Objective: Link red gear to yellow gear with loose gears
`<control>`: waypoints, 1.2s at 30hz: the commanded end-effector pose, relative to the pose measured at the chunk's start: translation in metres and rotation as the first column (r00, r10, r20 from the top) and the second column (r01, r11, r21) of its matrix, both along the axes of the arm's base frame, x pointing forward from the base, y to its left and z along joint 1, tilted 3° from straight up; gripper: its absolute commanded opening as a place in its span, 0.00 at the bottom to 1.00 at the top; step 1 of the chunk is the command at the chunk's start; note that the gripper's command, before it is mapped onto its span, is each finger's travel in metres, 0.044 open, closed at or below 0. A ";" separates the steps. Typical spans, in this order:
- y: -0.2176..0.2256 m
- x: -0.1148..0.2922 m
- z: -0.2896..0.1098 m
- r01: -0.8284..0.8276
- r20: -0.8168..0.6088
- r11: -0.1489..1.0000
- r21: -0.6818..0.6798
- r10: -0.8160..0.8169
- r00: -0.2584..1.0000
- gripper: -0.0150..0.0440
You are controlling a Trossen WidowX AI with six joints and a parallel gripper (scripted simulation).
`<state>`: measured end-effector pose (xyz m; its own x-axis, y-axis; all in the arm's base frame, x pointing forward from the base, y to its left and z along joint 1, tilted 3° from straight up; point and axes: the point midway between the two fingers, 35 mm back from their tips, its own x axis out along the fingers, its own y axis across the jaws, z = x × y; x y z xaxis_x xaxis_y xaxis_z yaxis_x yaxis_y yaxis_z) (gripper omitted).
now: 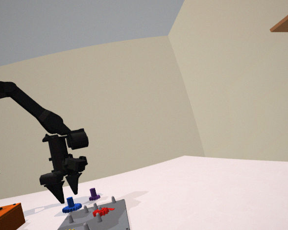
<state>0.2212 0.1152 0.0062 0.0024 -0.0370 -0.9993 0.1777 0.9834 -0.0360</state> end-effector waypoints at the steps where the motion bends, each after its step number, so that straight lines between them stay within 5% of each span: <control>1: -0.001 -0.001 -0.008 0.003 -0.003 1.000 -0.006 -0.003 1.000 1.00; 7: -0.002 -0.001 -0.009 0.003 -0.003 1.000 -0.006 -0.003 1.000 1.00; 21: -0.002 -0.001 -0.009 0.003 -0.003 1.000 -0.006 -0.003 1.000 0.38; 29: -0.002 -0.001 -0.009 0.003 -0.003 1.000 -0.006 -0.003 1.000 0.25; 36: 0.001 0.002 0.003 0.003 -0.003 1.000 -0.006 -0.003 1.000 0.25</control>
<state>0.2184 0.1136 0.0008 -0.0156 -0.0477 -0.9987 0.1770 0.9830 -0.0497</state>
